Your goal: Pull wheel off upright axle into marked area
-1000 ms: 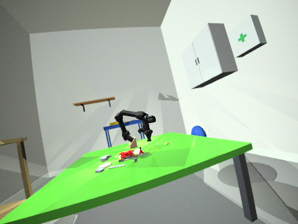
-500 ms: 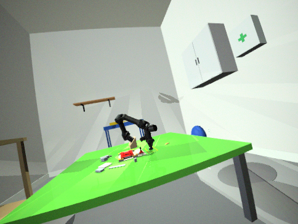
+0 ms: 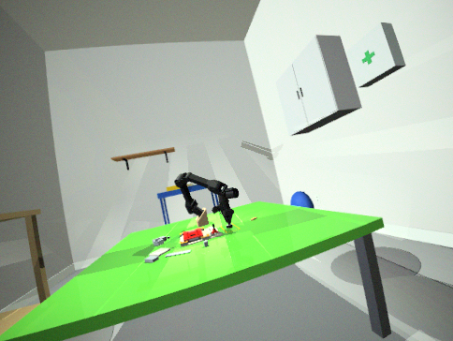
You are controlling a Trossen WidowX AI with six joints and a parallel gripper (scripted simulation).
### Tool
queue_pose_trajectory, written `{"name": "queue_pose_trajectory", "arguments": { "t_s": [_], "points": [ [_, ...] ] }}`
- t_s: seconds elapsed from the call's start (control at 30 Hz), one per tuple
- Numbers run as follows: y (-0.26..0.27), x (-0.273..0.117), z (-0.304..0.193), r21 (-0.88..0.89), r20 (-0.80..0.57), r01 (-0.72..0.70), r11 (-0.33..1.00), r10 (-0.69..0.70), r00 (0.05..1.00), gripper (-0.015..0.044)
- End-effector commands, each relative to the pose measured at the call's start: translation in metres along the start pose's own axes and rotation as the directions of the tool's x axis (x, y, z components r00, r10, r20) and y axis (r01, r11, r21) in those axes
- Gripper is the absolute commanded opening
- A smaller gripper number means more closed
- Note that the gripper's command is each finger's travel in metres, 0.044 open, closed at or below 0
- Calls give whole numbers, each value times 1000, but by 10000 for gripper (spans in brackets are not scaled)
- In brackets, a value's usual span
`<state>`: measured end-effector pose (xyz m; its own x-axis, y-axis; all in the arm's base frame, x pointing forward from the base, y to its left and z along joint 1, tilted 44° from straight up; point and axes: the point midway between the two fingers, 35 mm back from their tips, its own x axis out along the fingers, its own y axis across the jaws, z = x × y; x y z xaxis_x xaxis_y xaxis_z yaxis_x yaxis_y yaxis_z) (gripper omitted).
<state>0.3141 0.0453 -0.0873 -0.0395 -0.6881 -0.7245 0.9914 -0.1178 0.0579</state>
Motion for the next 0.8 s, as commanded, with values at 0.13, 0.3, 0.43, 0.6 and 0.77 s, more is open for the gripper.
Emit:
{"name": "queue_pose_trajectory", "arguments": {
  "t_s": [0.13, 0.3, 0.43, 0.6, 0.77],
  "points": [
    [1, -47, -2, 3, -14, -25, 1000, 25, 1000, 300],
    [-30, -63, 9, -2, -17, -25, 1000, 25, 1000, 431],
    [-69, -85, 26, -1, -16, -22, 1000, 22, 1000, 440],
    [-83, -91, 33, -1, -14, -21, 1000, 21, 1000, 440],
    [-83, -91, 33, -1, -14, -21, 1000, 21, 1000, 440]
  ]
}}
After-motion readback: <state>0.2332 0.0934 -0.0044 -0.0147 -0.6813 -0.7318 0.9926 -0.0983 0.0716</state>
